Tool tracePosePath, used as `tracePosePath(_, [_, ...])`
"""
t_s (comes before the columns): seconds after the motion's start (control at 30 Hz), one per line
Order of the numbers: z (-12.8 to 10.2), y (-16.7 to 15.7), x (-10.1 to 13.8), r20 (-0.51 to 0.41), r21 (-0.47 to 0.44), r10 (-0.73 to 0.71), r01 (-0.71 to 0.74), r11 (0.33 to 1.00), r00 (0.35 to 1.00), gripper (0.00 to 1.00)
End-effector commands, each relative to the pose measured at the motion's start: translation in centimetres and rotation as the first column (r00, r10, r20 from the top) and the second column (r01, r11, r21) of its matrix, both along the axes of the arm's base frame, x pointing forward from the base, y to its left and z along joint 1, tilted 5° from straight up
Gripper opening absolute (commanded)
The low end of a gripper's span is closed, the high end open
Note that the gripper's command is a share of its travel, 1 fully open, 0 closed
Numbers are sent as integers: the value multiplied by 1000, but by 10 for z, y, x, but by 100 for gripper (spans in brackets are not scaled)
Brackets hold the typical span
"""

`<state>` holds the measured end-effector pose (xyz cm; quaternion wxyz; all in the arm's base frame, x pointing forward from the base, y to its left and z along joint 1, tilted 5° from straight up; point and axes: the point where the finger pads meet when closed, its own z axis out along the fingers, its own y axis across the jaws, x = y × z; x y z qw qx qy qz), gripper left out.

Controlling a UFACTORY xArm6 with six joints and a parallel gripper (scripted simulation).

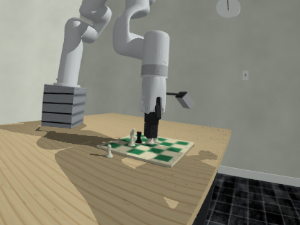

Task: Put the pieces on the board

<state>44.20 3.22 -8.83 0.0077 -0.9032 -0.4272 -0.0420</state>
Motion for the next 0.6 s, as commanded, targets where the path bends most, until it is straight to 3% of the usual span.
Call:
tracePosePath(0.0, [1, 0, 1, 4, 0, 0, 0, 1000, 1000, 0])
tracePosePath(0.57, [-1, 0, 2, 4, 0, 0, 0, 1000, 1000, 0])
